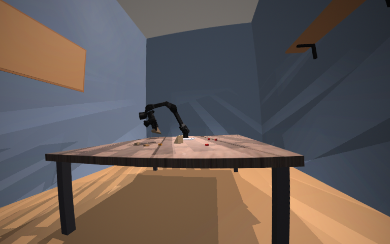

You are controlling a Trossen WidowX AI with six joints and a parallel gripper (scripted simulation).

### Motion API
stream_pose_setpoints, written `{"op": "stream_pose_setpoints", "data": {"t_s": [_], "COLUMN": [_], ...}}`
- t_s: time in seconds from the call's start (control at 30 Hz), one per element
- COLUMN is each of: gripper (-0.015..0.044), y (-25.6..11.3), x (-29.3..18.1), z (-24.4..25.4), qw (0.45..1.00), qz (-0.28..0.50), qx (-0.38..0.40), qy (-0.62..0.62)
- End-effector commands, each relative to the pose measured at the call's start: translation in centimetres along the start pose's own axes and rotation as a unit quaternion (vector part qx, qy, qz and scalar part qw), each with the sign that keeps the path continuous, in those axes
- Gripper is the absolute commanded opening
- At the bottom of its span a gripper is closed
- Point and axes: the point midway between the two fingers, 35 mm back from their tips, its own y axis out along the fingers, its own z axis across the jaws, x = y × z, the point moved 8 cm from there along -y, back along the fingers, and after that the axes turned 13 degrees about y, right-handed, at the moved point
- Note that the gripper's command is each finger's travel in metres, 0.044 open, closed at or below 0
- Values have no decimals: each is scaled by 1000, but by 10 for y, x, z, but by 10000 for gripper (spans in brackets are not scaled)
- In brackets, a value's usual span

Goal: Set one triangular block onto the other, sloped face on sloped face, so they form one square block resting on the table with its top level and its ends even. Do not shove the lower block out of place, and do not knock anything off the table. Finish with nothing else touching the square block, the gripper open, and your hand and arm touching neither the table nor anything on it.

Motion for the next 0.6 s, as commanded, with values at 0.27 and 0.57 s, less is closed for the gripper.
{"op": "stream_pose_setpoints", "data": {"t_s": [0.27, 0.57], "gripper": [0, 0], "y": [-2, -1], "x": [-8, -13], "z": [3, 6], "qw": [977, 932], "qz": [-29, -41], "qx": [-21, -42], "qy": [-210, -357]}}
